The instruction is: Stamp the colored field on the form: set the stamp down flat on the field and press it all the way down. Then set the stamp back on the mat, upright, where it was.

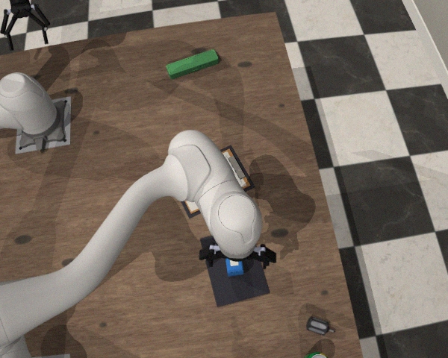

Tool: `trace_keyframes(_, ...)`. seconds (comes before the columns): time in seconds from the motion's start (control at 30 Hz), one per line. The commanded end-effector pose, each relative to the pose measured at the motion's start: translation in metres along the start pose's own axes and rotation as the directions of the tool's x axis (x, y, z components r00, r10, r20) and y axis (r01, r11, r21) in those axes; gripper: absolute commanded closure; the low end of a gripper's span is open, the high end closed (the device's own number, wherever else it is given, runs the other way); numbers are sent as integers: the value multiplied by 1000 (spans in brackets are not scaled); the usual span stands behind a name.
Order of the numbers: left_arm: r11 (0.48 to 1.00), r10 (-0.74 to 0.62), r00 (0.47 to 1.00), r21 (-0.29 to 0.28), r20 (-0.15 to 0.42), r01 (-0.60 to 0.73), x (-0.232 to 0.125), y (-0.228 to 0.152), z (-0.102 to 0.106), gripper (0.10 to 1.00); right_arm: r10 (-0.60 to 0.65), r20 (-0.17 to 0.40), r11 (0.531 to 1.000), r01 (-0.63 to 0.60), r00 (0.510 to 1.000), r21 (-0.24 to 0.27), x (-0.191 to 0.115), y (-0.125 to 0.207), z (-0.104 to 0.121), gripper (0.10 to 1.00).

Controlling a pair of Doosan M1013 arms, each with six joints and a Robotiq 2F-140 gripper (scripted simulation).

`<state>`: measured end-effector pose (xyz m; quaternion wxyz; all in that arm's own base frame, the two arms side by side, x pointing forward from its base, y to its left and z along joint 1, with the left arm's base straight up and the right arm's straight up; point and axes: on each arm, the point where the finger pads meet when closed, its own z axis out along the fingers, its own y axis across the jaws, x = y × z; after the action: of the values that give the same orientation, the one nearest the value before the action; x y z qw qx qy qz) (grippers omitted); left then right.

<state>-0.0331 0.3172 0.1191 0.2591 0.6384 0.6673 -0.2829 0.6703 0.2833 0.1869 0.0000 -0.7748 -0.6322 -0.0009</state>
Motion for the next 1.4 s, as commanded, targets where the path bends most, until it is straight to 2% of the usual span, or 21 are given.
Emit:
trace_keyframes(0.0,1000,5,1000,-9,-2,-5,1,2,-4,98,-38,2,999,38,999,0,6,-2,5,98)
trace_keyframes(0.77,1000,5,1000,-9,-2,-5,1,2,-4,98,-140,2,990,140,990,0,26,-12,15,98)
trace_keyframes(1.37,1000,5,1000,-9,-2,-5,1,2,-4,98,-175,2,985,175,985,0,32,-15,18,98)
